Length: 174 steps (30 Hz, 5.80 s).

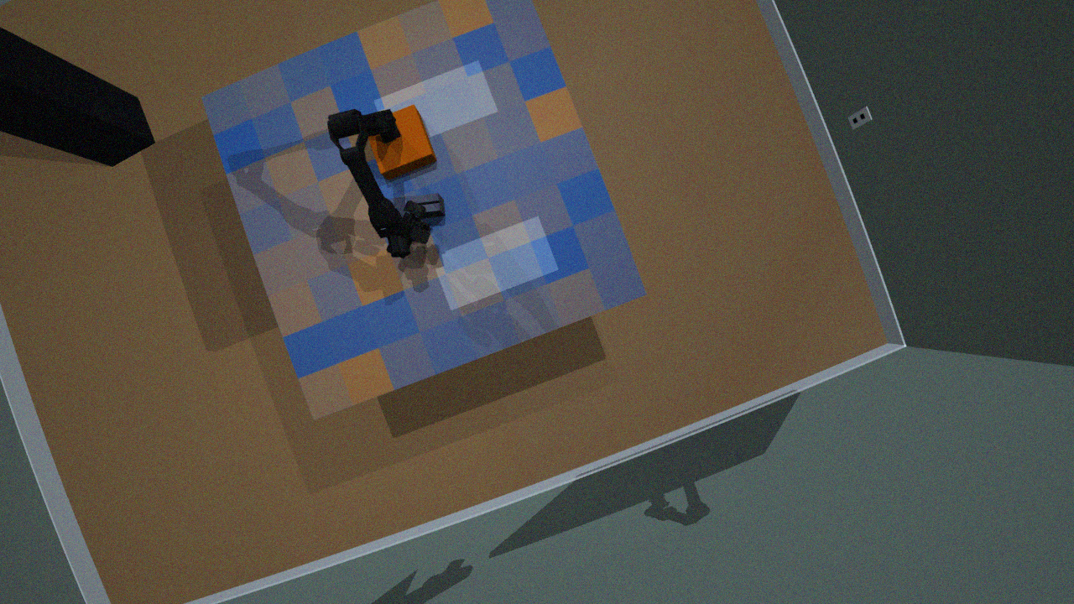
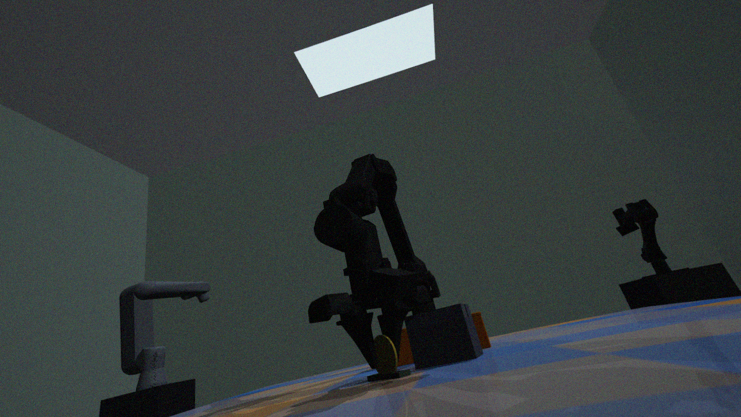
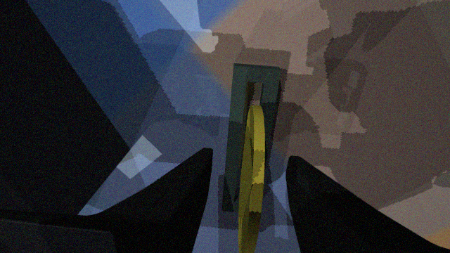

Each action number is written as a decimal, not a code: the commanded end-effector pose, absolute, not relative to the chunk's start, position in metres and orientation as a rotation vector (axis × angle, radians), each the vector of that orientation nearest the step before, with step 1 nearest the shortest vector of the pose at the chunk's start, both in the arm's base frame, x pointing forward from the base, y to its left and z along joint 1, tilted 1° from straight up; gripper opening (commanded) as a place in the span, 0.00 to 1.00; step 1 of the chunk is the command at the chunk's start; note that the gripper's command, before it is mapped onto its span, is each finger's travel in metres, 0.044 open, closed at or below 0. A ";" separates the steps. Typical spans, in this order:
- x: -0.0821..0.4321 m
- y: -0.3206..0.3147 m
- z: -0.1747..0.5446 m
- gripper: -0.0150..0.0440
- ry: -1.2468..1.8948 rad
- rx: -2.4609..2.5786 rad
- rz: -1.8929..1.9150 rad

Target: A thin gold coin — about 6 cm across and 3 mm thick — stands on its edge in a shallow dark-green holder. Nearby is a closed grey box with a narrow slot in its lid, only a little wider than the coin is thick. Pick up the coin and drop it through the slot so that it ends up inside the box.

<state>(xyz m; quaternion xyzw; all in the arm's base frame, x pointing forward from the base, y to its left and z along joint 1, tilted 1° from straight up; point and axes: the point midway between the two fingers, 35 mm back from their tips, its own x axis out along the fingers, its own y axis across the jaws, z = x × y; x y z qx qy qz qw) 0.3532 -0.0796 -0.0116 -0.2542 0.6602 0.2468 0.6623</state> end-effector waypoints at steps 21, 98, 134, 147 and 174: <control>0.353 -0.079 -0.012 0.25 1.491 -0.574 0.563; 0.326 -0.037 0.079 0.25 1.341 -0.974 0.967; 0.294 0.010 0.076 0.25 1.344 -0.974 0.973; 0.293 0.011 0.077 0.25 1.344 -0.973 0.972; 0.293 0.012 0.060 0.25 1.347 -0.968 0.967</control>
